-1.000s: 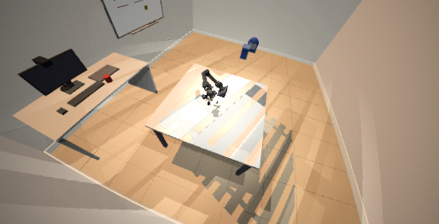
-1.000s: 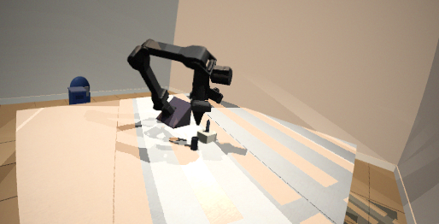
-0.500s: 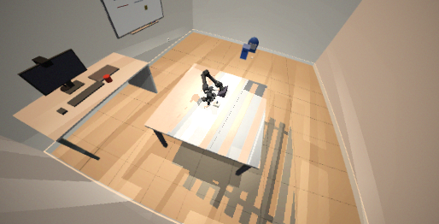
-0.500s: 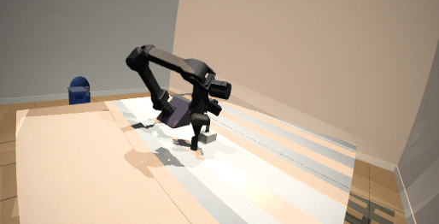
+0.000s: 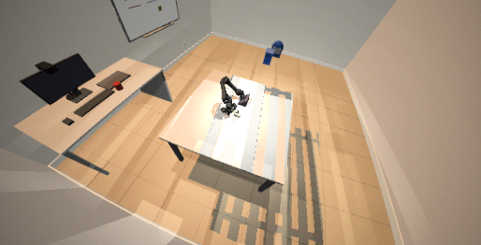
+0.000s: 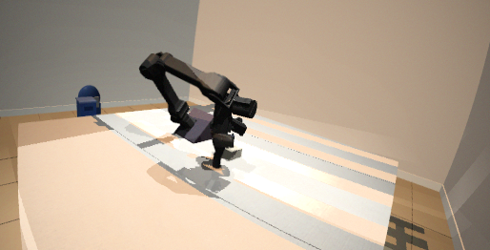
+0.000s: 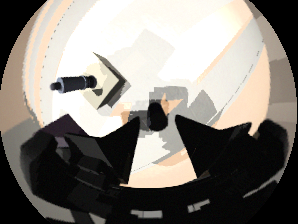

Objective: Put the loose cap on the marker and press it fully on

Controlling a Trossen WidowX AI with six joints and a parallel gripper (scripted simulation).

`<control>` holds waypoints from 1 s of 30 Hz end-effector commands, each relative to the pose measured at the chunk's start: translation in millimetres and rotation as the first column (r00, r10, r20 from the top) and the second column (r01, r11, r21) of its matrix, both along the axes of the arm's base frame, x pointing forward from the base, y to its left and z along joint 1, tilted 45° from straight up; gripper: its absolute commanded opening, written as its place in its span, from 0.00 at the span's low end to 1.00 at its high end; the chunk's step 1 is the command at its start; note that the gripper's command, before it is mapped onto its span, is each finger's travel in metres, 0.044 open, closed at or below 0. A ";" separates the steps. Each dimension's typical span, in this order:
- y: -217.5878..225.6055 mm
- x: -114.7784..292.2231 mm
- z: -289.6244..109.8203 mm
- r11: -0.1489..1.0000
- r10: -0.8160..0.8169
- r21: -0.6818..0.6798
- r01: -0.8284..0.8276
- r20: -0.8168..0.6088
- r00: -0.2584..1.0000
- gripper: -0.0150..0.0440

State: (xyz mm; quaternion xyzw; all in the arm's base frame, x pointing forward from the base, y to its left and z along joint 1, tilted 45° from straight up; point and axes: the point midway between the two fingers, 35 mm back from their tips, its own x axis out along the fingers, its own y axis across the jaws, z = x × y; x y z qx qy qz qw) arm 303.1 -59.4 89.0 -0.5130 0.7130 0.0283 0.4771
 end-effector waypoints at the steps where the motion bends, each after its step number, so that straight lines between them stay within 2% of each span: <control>1: -6.1 -1.0 -4.8 1.000 0.003 -0.005 -0.003 -0.002 1.000 0.67; 17: -22.3 -2.5 -20.6 1.000 0.003 -0.007 -0.003 -0.002 1.000 0.67; 22: -22.3 -2.5 -20.6 1.000 0.003 -0.007 -0.003 -0.002 1.000 0.44; 30: -22.3 -2.5 -20.6 1.000 0.003 -0.007 -0.003 -0.002 1.000 0.35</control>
